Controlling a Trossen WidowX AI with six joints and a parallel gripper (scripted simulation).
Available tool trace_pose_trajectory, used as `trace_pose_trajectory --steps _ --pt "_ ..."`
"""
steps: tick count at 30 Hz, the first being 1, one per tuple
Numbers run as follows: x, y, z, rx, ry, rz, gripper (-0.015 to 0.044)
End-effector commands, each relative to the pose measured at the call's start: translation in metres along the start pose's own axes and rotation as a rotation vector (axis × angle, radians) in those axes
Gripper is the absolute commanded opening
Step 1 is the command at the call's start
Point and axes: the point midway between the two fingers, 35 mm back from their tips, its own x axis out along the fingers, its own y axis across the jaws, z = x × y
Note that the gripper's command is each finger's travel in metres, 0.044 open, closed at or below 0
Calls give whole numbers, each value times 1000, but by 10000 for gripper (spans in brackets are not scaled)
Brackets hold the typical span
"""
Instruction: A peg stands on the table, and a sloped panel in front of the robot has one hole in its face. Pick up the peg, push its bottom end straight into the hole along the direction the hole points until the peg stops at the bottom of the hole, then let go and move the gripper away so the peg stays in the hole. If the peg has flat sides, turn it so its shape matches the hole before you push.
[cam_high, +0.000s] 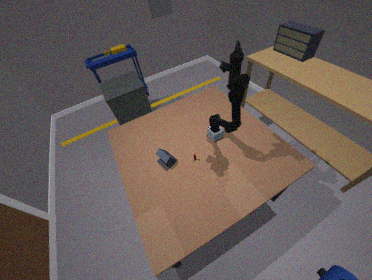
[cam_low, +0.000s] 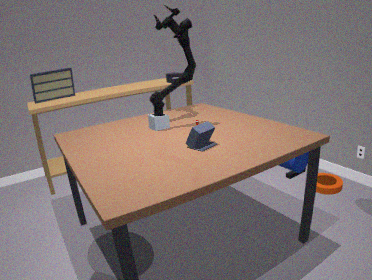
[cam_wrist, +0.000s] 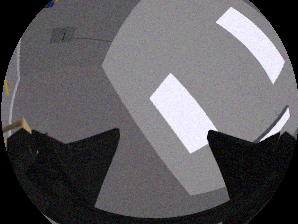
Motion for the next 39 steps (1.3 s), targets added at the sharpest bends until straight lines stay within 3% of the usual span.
trace_pose_trajectory --steps 1,24,39 --pt "11 17 14 30 -58 40 440" --pt "35 91 113 261 -454 226 440" --pt "21 127 196 418 -732 378 440"
